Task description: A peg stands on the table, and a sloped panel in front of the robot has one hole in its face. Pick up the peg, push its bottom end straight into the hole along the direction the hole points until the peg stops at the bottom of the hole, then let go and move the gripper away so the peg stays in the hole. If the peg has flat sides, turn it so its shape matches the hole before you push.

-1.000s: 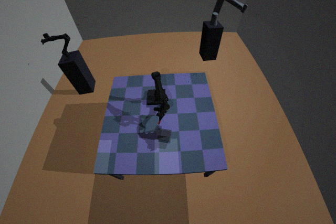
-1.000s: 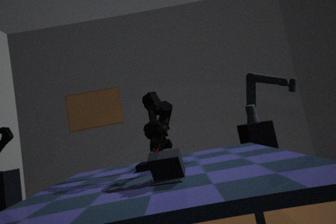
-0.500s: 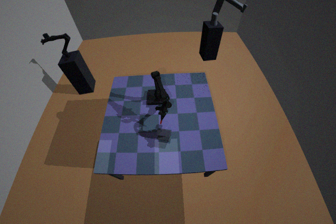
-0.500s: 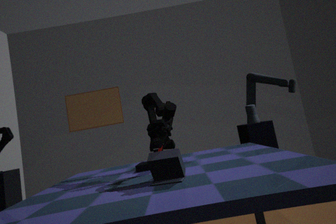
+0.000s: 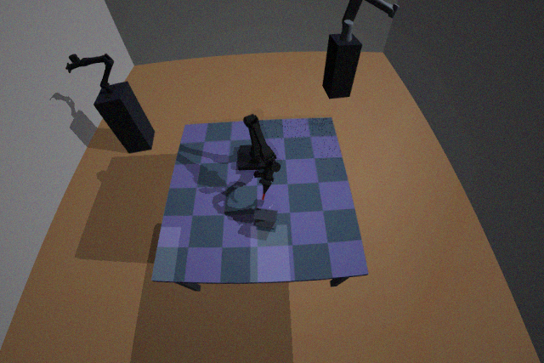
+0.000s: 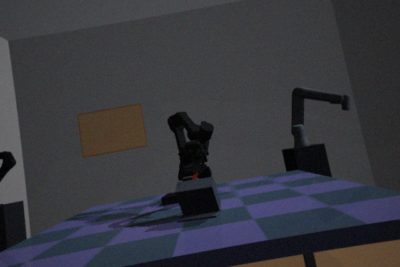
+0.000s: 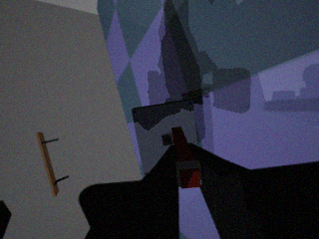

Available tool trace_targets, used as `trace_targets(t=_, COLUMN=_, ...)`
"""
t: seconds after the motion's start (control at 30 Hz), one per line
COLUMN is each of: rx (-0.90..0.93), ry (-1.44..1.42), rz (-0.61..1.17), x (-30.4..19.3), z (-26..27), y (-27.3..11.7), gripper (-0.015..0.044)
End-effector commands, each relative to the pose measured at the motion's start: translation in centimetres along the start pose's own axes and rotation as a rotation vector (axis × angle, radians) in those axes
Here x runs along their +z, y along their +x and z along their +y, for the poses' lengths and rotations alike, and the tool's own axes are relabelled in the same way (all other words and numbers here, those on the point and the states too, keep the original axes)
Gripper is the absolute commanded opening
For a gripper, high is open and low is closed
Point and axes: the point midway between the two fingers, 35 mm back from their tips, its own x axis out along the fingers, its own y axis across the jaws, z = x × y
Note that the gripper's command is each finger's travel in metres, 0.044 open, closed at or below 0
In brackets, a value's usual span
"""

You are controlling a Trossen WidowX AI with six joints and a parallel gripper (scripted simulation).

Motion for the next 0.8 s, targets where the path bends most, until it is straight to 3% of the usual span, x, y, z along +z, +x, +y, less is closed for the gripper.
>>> trace_targets(t=0.0, rx=0.028, ry=0.006, rz=0.014, x=-0.3, z=0.1, y=-0.5, gripper=0.0000)
trace_targets(t=0.77, rx=0.098, ry=0.001, rz=0.060, x=-1.7, z=-0.3, y=-0.7, gripper=0.0000)
